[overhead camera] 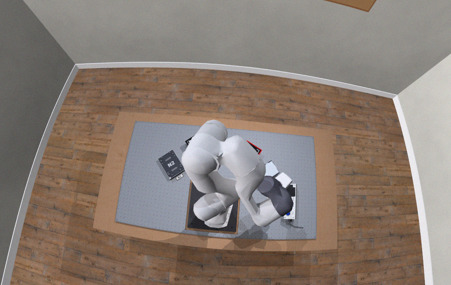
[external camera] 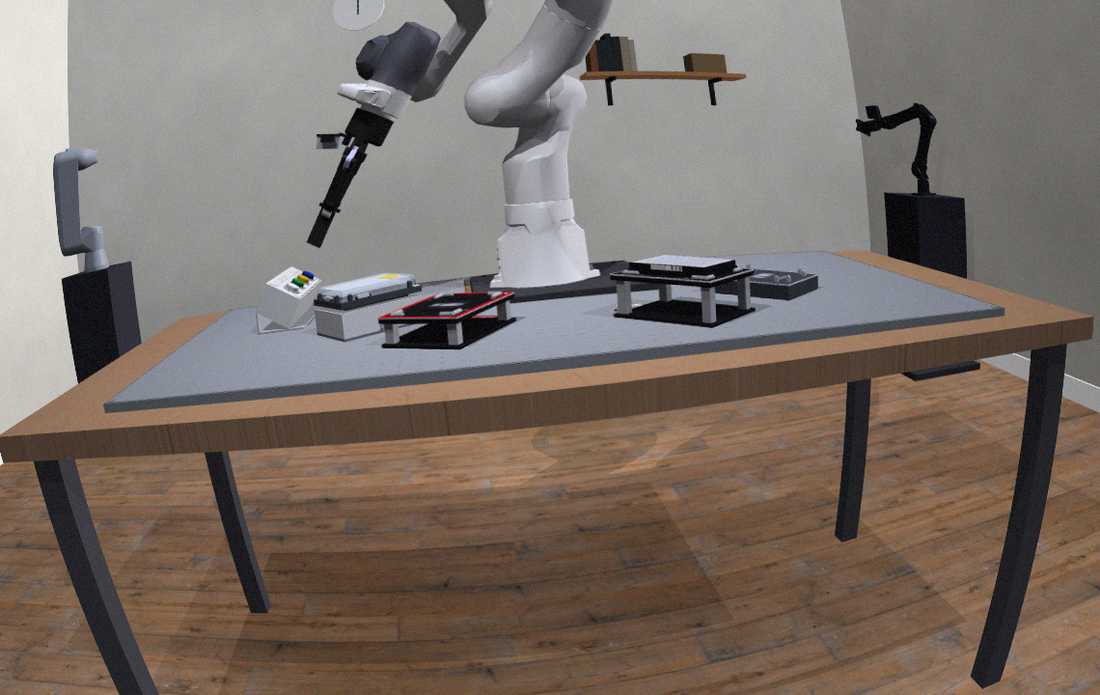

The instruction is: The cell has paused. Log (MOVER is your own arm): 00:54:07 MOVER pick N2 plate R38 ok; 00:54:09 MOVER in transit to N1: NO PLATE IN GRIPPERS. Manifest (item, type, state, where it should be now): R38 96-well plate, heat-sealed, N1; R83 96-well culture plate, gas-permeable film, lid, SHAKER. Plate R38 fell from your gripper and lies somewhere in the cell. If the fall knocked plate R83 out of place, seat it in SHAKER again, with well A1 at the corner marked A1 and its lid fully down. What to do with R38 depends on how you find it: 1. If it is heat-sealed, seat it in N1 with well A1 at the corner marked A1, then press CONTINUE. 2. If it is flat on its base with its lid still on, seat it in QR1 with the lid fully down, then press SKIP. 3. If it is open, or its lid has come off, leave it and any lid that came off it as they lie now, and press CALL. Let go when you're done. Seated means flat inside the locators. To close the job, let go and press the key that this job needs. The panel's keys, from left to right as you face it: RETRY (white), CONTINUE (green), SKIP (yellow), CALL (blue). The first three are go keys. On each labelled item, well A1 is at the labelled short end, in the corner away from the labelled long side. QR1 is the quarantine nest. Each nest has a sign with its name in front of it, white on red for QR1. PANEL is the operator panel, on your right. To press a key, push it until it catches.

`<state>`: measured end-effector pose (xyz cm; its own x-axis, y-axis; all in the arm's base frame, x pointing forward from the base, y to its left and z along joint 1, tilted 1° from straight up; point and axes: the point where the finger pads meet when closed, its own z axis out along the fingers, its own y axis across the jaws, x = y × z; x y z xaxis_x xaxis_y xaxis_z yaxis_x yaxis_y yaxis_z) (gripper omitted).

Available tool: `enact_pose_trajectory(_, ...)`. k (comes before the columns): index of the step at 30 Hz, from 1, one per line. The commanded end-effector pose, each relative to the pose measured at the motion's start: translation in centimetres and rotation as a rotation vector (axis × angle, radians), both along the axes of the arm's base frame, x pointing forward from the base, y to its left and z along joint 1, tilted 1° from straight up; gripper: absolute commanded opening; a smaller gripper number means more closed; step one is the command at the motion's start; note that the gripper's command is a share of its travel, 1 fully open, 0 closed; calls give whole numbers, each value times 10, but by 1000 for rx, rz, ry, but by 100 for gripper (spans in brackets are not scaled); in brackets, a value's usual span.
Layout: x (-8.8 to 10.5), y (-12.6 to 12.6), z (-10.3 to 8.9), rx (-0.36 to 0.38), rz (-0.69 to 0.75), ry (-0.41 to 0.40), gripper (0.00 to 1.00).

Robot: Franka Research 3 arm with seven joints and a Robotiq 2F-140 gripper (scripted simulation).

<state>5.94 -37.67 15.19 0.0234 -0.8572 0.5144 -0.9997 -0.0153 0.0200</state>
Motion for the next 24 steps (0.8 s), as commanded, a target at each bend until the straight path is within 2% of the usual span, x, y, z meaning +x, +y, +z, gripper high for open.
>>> enact_pose_trajectory(1, 2, 0, 0, 3, -19, -14, 10)
enact_pose_trajectory(24, 2, -13, -22, 3, -19, -14, 10)
